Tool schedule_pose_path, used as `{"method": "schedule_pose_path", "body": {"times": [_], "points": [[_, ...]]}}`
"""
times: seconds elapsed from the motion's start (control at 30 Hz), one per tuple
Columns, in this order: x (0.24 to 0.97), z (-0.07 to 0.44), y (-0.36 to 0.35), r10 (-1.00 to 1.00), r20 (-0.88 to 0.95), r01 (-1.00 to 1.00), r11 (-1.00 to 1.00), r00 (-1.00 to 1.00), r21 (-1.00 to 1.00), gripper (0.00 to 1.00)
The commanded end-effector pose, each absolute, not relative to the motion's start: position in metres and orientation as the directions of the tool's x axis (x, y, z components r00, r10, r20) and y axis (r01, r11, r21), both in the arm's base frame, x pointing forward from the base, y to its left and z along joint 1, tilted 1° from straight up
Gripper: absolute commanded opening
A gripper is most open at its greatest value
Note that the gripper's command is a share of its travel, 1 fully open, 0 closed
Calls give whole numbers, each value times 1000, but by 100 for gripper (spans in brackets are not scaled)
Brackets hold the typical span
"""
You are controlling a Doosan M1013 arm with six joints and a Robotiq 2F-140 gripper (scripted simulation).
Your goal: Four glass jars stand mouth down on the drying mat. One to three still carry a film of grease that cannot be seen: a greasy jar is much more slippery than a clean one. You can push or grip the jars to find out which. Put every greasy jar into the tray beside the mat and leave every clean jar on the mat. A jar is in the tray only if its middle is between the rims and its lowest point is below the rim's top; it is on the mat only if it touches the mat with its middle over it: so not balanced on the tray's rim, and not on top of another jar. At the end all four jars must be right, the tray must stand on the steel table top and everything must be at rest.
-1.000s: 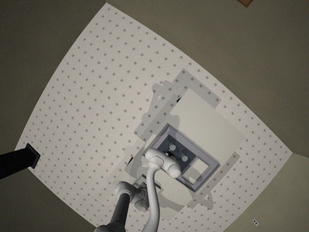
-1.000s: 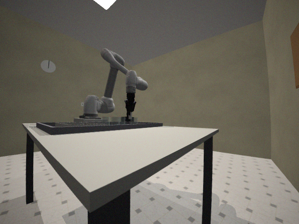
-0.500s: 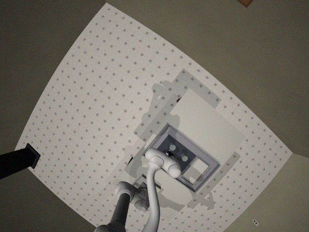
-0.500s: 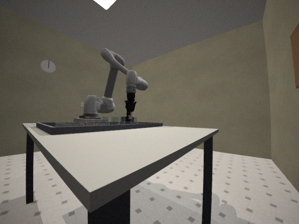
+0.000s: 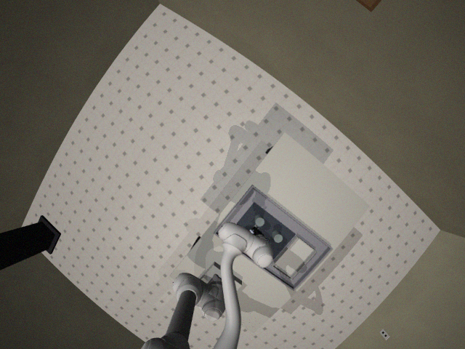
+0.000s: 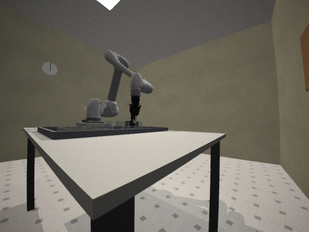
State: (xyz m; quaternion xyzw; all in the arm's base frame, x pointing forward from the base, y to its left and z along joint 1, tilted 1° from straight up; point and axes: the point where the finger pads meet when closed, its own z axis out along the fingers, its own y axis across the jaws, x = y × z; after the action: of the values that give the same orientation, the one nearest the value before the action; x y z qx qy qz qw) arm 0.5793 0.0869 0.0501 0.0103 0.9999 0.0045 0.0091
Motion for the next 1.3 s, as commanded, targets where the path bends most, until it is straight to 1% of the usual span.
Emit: {"method": "schedule_pose_path", "body": {"times": [0.0, 1.27], "points": [[580, 50, 87, 21, -18, 21, 1000, -1000, 9, 0], [584, 51, 87, 21, -18, 21, 1000, -1000, 9, 0]]}}
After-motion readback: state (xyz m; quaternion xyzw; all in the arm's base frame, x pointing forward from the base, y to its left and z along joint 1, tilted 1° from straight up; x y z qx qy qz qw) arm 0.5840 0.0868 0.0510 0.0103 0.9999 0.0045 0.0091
